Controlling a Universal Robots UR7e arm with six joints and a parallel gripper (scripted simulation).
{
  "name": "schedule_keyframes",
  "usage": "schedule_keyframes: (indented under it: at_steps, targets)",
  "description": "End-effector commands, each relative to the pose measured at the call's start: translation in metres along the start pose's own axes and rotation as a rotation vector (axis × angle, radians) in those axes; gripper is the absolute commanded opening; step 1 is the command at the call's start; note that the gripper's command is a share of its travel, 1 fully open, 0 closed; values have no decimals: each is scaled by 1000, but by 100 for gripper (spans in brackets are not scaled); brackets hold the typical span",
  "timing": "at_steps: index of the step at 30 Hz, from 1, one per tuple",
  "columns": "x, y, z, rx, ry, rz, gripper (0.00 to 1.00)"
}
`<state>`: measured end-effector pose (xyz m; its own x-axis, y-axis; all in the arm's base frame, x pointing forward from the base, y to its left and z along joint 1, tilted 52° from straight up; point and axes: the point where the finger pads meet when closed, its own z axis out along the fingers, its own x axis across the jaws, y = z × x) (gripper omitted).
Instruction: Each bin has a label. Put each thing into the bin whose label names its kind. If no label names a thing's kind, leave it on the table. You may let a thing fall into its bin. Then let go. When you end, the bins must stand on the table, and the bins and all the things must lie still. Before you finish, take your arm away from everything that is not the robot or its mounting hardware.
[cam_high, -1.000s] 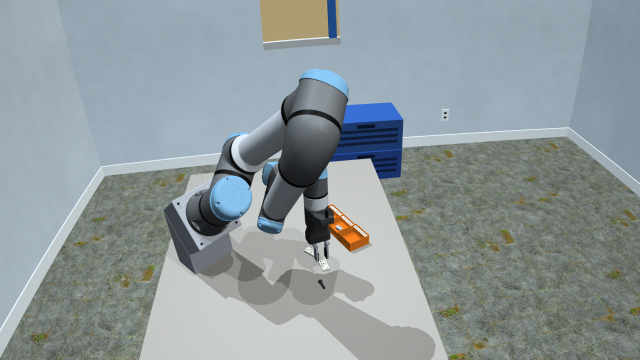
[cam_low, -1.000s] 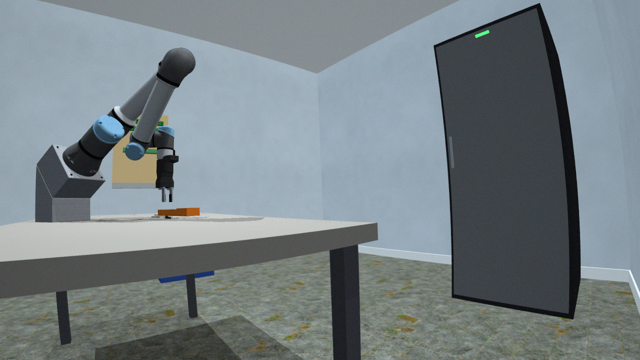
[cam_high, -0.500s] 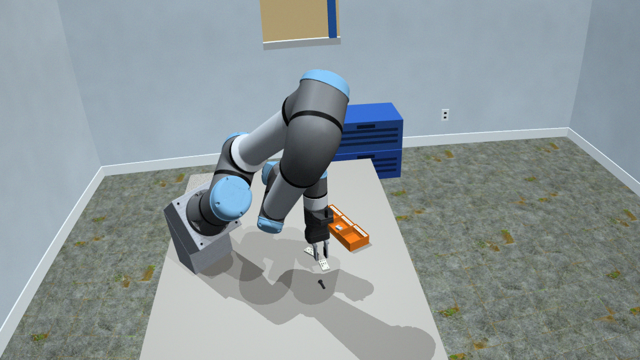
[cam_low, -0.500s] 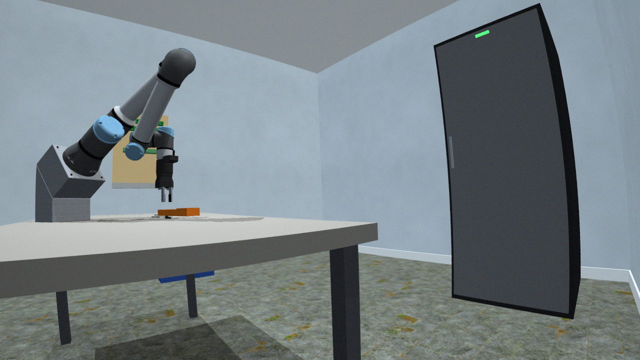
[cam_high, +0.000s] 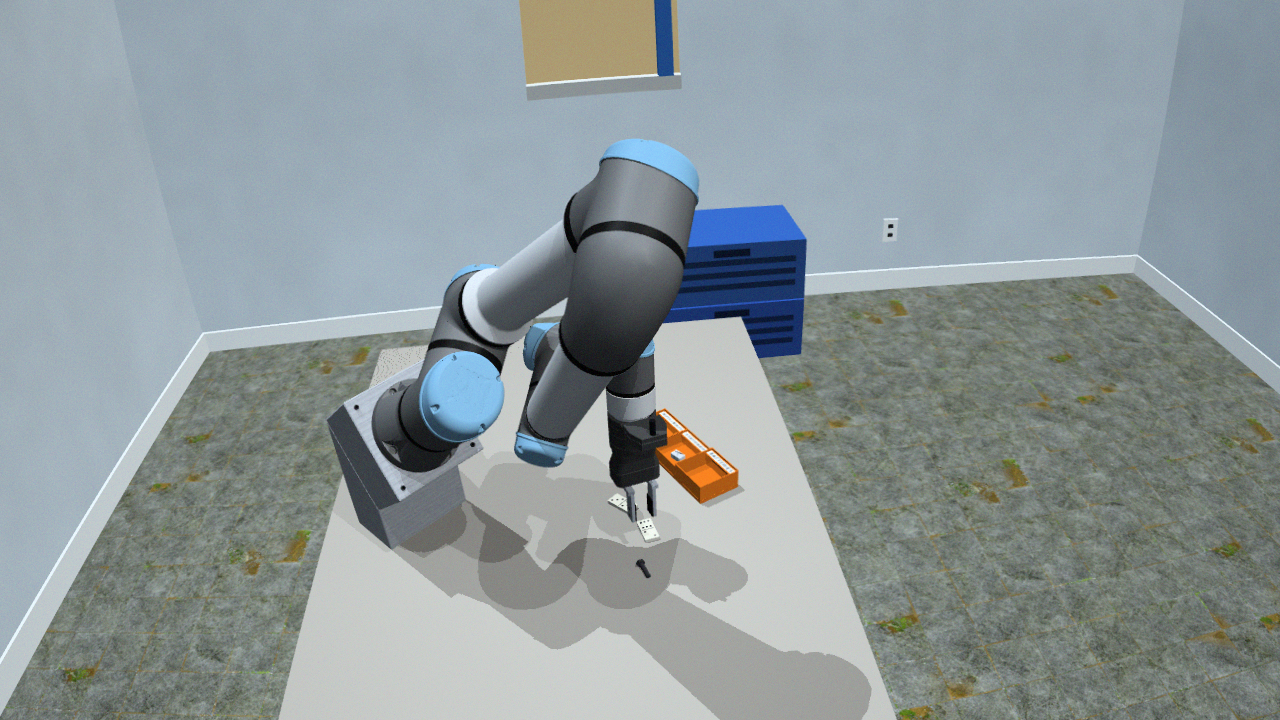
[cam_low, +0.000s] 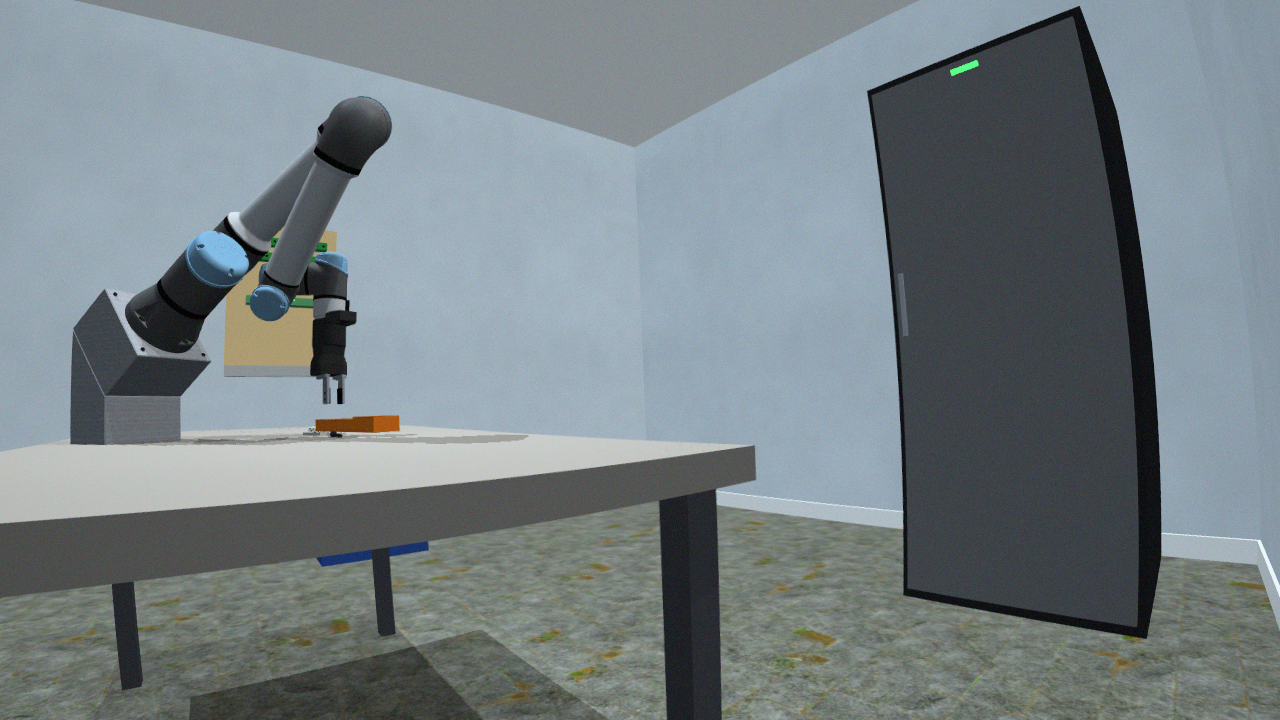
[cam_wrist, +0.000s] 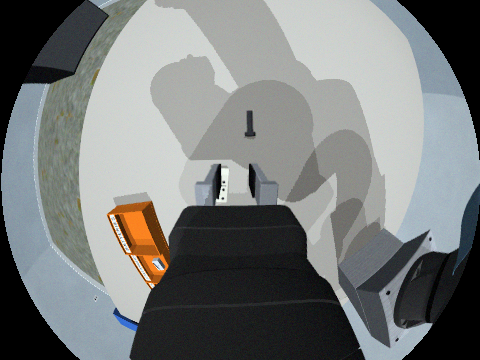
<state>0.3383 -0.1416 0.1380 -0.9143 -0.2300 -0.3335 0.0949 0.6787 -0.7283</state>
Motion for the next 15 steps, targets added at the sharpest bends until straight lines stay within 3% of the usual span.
schedule_keyframes:
  at_steps: [1,15]
  targets:
    - [9,-20,2,-25,-2,-5,62]
    - [14,-33,2,-33,-8,-9,62]
